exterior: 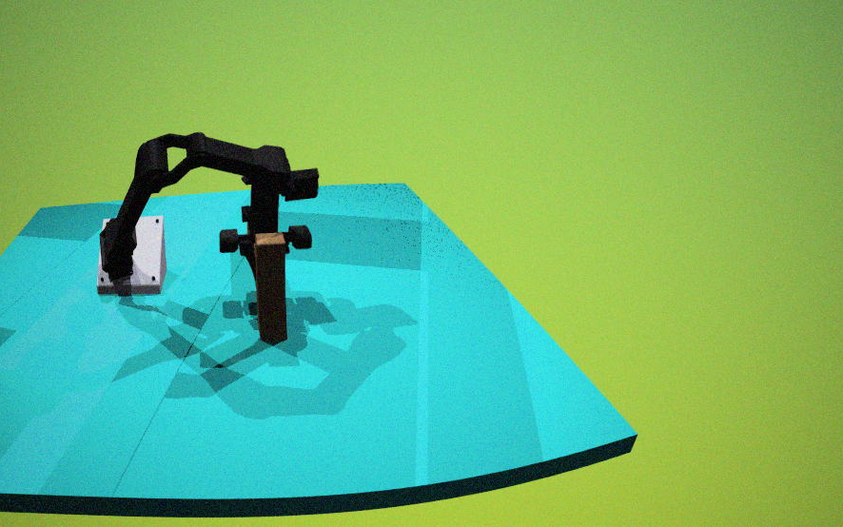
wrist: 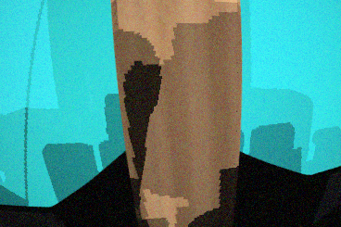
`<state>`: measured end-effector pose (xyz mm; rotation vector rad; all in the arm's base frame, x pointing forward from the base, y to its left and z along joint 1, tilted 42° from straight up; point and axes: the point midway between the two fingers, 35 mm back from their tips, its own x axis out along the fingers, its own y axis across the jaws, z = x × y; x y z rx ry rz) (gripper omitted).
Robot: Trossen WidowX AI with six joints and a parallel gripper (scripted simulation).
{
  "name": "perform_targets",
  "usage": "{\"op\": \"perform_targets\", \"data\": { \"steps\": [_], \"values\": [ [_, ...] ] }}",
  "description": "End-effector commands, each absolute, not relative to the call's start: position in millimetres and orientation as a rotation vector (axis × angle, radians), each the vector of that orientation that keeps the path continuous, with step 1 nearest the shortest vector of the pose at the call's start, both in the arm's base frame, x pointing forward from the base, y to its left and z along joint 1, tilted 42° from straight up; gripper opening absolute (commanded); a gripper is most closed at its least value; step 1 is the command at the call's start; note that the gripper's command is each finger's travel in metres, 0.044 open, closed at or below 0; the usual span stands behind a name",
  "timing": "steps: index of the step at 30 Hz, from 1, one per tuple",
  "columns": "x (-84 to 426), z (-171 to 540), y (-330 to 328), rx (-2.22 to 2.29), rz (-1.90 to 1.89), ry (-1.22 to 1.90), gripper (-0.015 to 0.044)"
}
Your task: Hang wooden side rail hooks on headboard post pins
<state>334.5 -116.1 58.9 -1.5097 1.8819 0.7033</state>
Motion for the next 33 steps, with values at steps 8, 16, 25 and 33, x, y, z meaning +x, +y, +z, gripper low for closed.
{"op": "perform_targets", "data": {
  "steps": [8, 16, 25, 33],
  "values": [
    [335.3, 62.0, -115.7, -1.518, 0.701, 1.878, 0.0],
    [335.0, 62.0, -116.9, -1.518, 0.701, 1.878, 0.0],
    [335.2, 62.6, -117.8, -1.518, 0.701, 1.878, 0.0],
    [335.5, 63.6, -118.2, -1.518, 0.701, 1.878, 0.0]
  ]
}}
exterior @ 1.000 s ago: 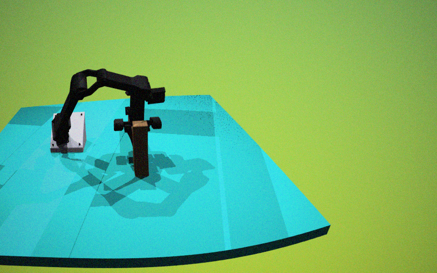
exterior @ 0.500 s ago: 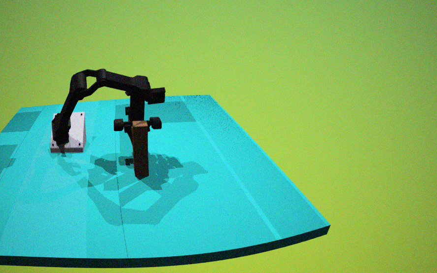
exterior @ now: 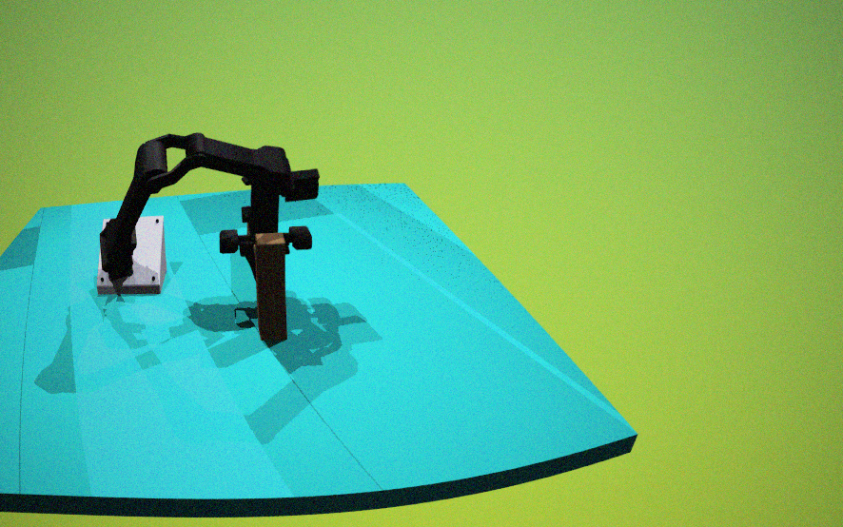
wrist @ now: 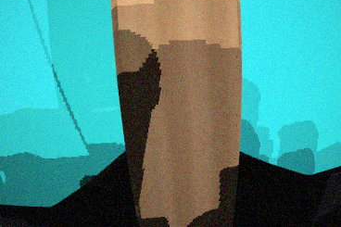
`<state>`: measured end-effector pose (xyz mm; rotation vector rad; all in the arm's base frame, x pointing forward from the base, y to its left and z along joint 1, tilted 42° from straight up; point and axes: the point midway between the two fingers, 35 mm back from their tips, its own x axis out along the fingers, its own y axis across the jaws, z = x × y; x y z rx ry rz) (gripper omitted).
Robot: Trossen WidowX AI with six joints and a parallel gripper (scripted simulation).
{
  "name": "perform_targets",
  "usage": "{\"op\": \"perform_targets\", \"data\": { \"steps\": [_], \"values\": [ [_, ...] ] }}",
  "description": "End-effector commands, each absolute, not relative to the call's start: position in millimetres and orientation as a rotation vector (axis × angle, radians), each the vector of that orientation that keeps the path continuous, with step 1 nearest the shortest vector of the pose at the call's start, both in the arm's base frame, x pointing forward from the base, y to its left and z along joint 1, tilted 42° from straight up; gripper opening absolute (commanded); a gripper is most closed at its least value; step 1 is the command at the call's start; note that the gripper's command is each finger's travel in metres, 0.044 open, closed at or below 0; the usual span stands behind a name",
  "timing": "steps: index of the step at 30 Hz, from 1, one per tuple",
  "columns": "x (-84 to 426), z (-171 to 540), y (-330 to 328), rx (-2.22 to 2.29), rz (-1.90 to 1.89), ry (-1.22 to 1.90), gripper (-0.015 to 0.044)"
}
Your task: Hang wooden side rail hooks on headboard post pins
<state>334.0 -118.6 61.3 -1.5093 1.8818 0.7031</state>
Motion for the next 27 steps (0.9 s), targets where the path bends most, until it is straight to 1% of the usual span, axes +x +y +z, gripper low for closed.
{"op": "perform_targets", "data": {
  "steps": [1, 27],
  "values": [
    [335.5, 63.7, -118.2, -1.518, 0.701, 1.878, 0.0],
    [335.2, 65.3, -120.6, -1.518, 0.701, 1.878, 0.0]
  ]
}}
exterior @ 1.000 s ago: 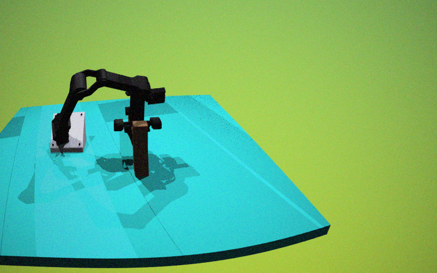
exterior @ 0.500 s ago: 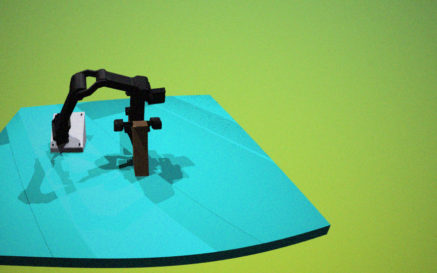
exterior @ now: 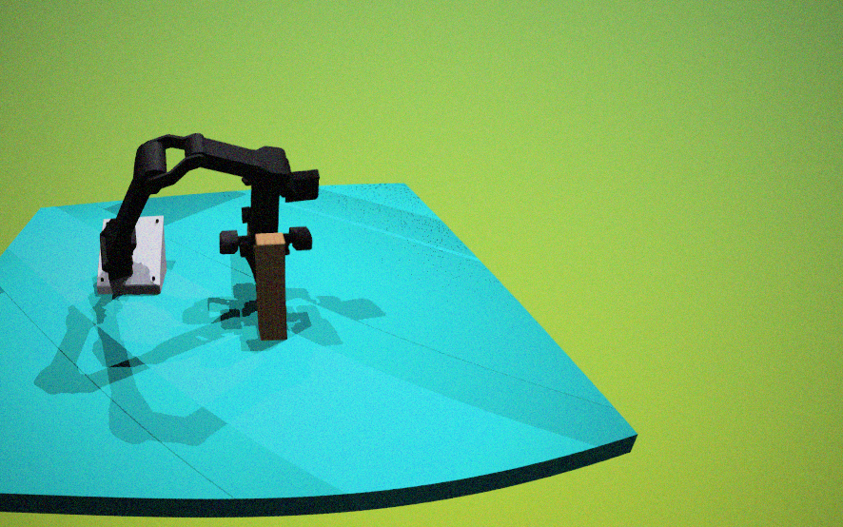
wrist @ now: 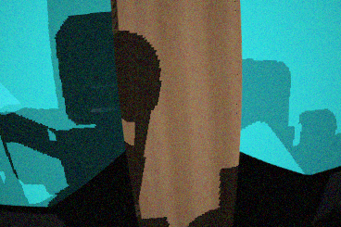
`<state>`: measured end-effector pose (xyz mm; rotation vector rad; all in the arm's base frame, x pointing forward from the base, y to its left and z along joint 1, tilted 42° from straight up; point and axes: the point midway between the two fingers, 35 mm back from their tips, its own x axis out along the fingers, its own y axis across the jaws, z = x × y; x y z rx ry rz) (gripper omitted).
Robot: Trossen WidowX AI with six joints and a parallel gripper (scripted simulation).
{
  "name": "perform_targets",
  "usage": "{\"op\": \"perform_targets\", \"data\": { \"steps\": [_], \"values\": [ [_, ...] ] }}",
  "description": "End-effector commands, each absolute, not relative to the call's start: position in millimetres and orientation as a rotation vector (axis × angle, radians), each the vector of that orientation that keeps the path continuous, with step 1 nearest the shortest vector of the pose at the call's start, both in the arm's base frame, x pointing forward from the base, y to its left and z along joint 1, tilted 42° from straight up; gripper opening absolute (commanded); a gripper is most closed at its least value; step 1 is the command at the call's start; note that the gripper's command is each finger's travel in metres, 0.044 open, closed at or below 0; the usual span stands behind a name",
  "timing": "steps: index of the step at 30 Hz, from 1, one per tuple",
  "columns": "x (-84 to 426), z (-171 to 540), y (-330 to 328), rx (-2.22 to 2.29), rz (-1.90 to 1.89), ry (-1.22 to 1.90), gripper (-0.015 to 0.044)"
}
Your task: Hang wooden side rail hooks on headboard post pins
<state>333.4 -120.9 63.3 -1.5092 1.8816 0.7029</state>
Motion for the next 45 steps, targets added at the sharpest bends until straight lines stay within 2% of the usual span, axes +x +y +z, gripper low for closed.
{"op": "perform_targets", "data": {
  "steps": [1, 45],
  "values": [
    [335.2, 65.4, -120.7, -1.518, 0.701, 1.878, 0.0],
    [333.1, 68.6, -124.1, -1.518, 0.701, 1.878, 0.0]
  ]
}}
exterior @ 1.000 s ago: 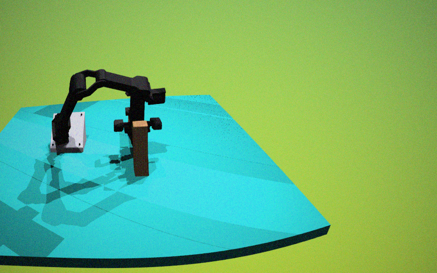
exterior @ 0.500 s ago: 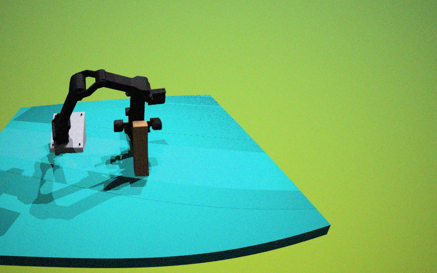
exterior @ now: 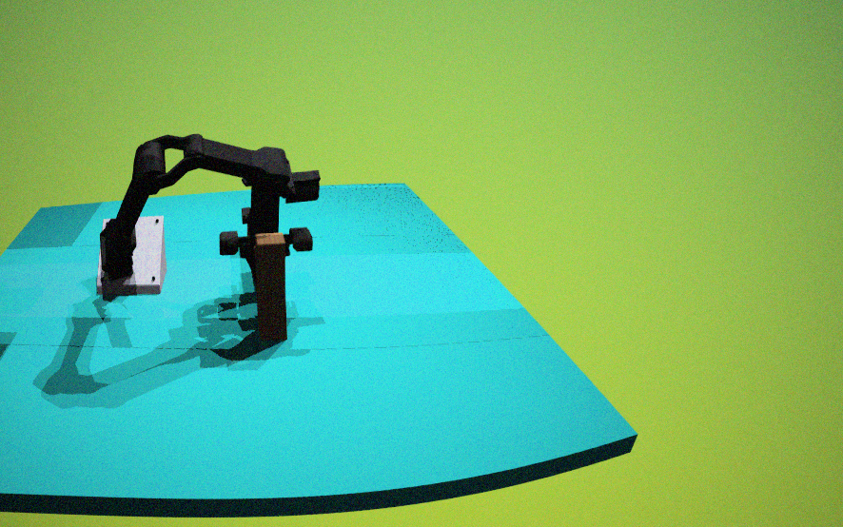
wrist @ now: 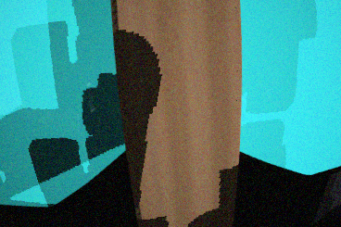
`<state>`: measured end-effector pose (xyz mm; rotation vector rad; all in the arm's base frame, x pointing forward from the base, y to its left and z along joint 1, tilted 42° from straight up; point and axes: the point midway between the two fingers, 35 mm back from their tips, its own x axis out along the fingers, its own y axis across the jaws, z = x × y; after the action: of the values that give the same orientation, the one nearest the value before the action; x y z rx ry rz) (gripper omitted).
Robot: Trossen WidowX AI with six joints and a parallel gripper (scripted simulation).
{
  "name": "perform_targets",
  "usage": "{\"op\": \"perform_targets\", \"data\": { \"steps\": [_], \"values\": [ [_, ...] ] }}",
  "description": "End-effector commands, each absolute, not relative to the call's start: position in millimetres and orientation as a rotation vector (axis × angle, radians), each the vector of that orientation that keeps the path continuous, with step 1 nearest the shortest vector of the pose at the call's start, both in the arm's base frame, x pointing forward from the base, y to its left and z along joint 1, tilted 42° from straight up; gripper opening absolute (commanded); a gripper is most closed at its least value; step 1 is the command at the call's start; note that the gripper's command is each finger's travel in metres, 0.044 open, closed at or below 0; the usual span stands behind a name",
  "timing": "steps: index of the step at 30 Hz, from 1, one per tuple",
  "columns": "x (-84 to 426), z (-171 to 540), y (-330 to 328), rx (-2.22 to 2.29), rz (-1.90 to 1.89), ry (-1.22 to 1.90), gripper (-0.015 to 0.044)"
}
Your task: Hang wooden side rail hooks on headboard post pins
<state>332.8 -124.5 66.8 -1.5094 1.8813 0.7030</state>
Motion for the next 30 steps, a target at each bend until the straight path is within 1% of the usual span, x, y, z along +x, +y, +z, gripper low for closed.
{"op": "perform_targets", "data": {
  "steps": [1, 30],
  "values": [
    [333.1, 68.7, -124.2, -1.518, 0.701, 1.878, 0.0],
    [332.5, 70.9, -126.4, -1.518, 0.701, 1.878, 0.0]
  ]
}}
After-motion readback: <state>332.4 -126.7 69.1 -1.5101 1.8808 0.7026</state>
